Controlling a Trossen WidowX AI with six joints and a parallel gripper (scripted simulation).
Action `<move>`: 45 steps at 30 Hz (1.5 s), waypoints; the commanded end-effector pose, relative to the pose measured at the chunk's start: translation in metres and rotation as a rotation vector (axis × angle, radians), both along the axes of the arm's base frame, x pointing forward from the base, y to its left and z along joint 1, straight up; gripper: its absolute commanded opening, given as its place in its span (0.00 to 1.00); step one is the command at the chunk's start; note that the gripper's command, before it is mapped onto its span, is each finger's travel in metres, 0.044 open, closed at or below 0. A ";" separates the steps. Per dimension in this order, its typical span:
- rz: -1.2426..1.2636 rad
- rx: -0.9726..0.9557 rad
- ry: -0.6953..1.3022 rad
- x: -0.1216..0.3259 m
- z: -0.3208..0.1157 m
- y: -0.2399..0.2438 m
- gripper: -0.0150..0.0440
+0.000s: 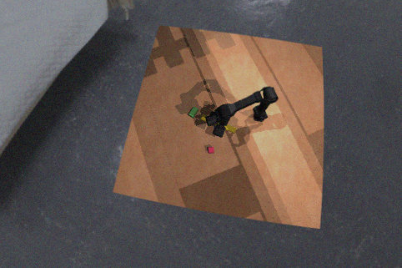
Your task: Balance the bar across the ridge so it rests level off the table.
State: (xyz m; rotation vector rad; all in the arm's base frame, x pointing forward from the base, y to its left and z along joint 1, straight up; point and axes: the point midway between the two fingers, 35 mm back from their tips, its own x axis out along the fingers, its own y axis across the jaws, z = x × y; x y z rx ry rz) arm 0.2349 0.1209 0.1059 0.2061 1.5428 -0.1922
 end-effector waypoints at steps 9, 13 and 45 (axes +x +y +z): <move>-0.003 0.003 0.001 0.000 -0.001 0.000 0.25; -0.003 0.003 0.001 0.000 -0.002 0.000 0.25; -0.003 0.003 0.001 0.000 -0.004 0.000 0.25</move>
